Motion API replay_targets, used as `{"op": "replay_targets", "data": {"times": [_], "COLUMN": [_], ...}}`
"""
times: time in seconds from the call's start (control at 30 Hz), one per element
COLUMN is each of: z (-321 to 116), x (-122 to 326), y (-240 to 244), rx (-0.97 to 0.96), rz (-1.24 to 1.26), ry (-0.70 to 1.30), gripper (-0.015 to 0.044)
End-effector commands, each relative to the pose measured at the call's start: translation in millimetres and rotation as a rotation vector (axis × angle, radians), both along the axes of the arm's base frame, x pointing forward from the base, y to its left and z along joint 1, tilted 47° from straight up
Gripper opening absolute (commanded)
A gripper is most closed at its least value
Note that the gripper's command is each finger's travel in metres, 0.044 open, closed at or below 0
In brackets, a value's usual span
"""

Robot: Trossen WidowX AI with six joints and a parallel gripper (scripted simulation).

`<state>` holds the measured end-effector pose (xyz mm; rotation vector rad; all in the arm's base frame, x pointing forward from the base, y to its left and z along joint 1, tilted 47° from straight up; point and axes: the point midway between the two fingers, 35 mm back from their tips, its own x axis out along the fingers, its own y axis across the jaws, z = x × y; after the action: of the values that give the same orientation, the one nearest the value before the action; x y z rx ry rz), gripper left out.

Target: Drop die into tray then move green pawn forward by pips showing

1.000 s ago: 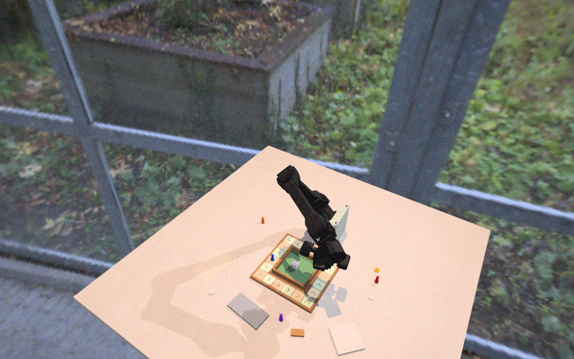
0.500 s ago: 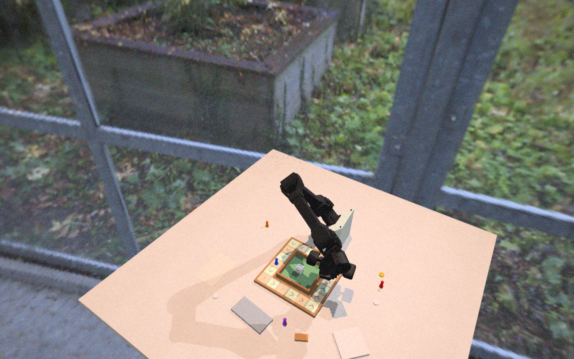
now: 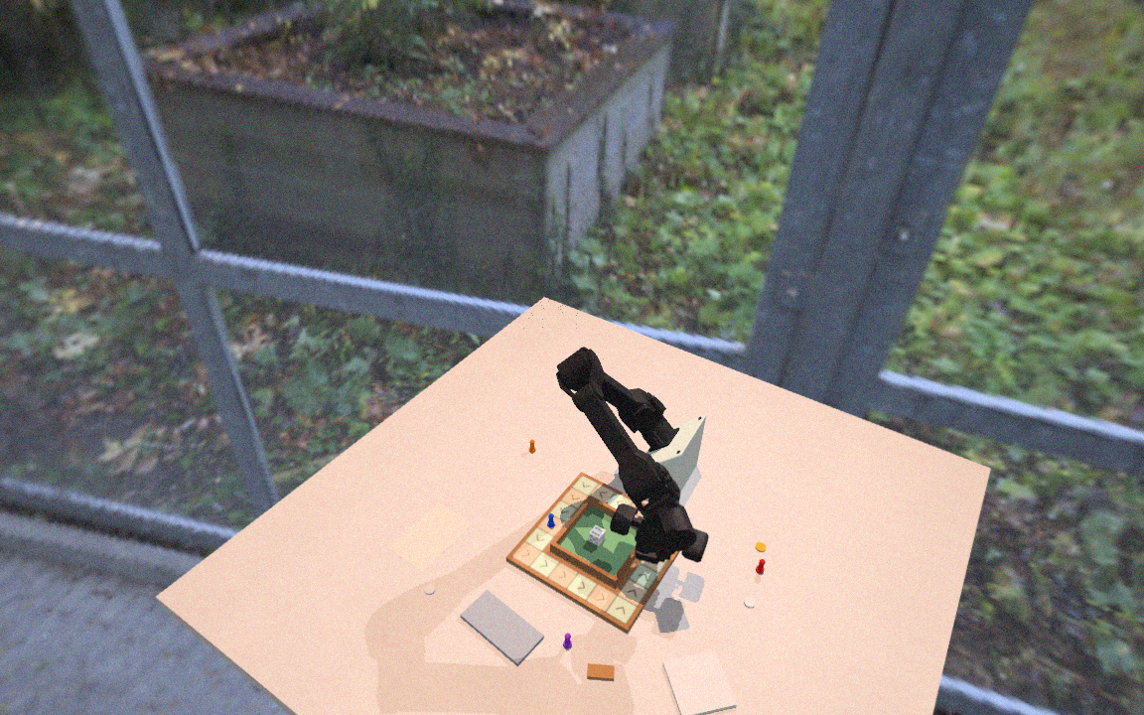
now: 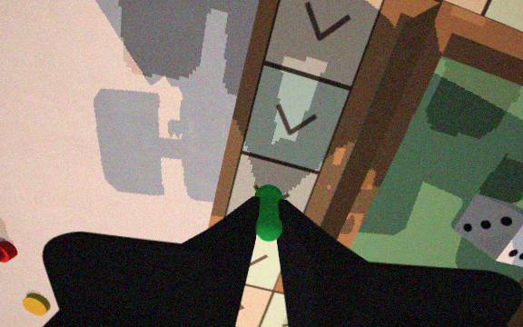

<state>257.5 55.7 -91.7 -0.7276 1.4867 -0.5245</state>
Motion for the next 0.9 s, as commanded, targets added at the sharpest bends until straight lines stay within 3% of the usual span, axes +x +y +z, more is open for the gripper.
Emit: {"op": "replay_targets", "data": {"times": [0.0,0.23,0.47,0.57,0.87], "z": [1,2,35,43,144], "x": [0,0,-2,-6,-73], "y": [1,3,37,38,25], "rx": [0.001,0.001,-0.002,-0.001,0.001], "rz": [0.001,0.001,0.004,-0.002,-0.089], "ry": [-0.002,-0.001,0.004,-0.002,-0.085], "gripper": [0.0079,0.0262,0.044,0.044,0.044]}}
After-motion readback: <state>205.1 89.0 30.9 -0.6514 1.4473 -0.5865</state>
